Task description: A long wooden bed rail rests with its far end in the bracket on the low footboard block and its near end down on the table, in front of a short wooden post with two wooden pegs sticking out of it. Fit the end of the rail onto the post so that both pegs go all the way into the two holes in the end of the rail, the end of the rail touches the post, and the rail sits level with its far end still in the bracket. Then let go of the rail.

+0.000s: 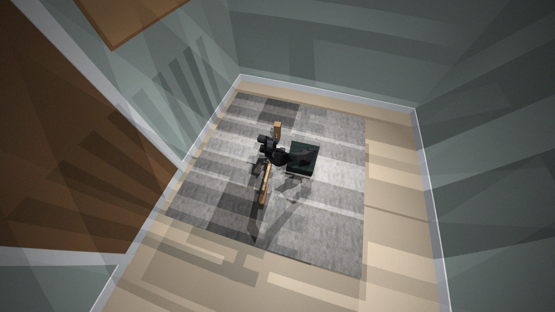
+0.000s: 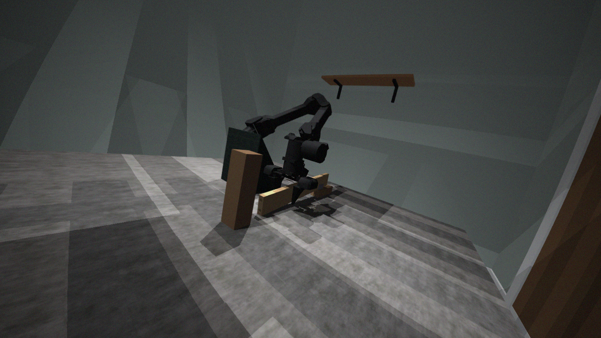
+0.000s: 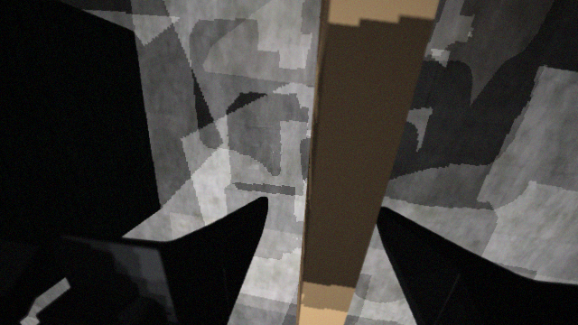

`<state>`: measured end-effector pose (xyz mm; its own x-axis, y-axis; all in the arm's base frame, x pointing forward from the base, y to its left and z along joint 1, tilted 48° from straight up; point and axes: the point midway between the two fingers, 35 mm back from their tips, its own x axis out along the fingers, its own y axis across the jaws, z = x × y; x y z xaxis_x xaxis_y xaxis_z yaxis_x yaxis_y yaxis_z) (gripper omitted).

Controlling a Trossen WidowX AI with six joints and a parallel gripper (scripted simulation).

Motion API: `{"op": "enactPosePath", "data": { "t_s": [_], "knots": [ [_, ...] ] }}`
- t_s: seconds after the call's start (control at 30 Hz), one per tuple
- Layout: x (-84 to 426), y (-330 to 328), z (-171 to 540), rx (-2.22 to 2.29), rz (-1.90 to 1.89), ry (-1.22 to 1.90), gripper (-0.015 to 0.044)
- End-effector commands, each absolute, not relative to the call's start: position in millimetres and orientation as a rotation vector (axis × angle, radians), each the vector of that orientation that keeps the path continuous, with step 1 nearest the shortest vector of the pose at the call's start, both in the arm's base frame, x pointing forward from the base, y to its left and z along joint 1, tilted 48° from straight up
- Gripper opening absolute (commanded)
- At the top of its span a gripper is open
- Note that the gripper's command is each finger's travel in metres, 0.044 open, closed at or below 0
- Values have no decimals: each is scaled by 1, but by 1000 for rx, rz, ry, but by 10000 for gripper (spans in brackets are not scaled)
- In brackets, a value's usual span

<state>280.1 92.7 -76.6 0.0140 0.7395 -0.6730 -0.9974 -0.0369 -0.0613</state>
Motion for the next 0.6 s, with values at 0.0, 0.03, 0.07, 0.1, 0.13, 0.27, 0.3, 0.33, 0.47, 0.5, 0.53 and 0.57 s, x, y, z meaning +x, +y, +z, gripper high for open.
{"op": "enactPosePath", "data": {
  "t_s": [0.0,0.03,0.07,0.1,0.13,0.27,0.3,0.33,0.47,0.5,0.53,0.57],
  "knots": [
    [279,94,-77,-629,1505,521,230],
    [279,94,-77,-629,1505,521,204],
    [279,94,-77,-629,1505,521,177],
    [279,94,-77,-629,1505,521,151],
    [279,94,-77,-629,1505,521,125],
    [279,94,-77,-629,1505,521,40],
    [279,94,-77,-629,1505,521,33],
    [279,94,-77,-629,1505,521,26],
    [279,94,-77,-629,1505,521,0],
    [279,94,-77,-629,1505,521,0],
    [279,94,-77,-629,1505,521,0],
    [279,94,-77,-629,1505,521,0]
  ]
}}
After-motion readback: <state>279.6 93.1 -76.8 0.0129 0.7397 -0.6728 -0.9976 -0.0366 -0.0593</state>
